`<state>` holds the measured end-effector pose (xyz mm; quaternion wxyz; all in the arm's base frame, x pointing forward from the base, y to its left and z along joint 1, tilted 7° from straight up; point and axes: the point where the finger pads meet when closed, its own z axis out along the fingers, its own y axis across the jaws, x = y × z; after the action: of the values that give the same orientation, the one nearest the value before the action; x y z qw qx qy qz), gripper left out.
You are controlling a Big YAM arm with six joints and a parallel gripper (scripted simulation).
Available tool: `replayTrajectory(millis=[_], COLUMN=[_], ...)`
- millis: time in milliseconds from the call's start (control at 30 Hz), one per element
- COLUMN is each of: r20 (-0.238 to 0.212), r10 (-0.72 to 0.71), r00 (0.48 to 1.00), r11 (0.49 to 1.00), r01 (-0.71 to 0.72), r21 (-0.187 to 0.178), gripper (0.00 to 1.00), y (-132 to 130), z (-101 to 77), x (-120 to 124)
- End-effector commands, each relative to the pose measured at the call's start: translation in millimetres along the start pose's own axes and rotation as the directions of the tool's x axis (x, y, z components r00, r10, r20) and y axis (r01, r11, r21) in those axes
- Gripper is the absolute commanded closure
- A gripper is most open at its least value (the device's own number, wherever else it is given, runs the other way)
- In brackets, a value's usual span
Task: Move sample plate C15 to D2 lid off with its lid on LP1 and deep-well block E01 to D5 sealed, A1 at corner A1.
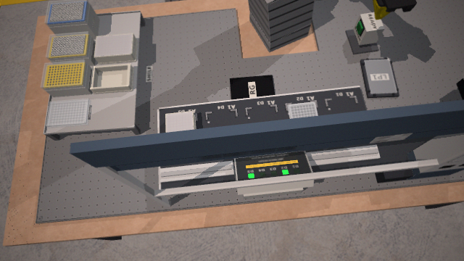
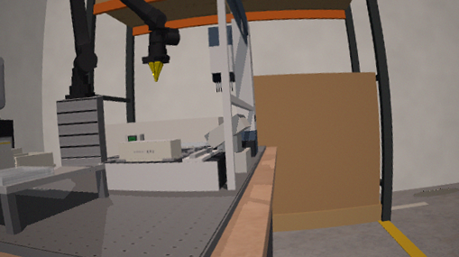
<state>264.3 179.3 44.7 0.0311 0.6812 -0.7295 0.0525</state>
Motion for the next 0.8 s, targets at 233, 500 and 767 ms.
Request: replayTrajectory(millis=[233, 500, 767], r20=[0.016, 0.021, 0.016], r10=[0.018, 0.019, 0.018], r00=[1.0, 1.0, 1.0], r11=[1.0, 1.0, 1.0], r01=[-0.018, -0.019, -0.018], r21=[0.01, 0.013, 0.005], gripper=[1.0, 1.0, 1.0], y=[41, 69, 111], z=[-7.9, -7.3, -6.5], x=[-6, -10, -11])
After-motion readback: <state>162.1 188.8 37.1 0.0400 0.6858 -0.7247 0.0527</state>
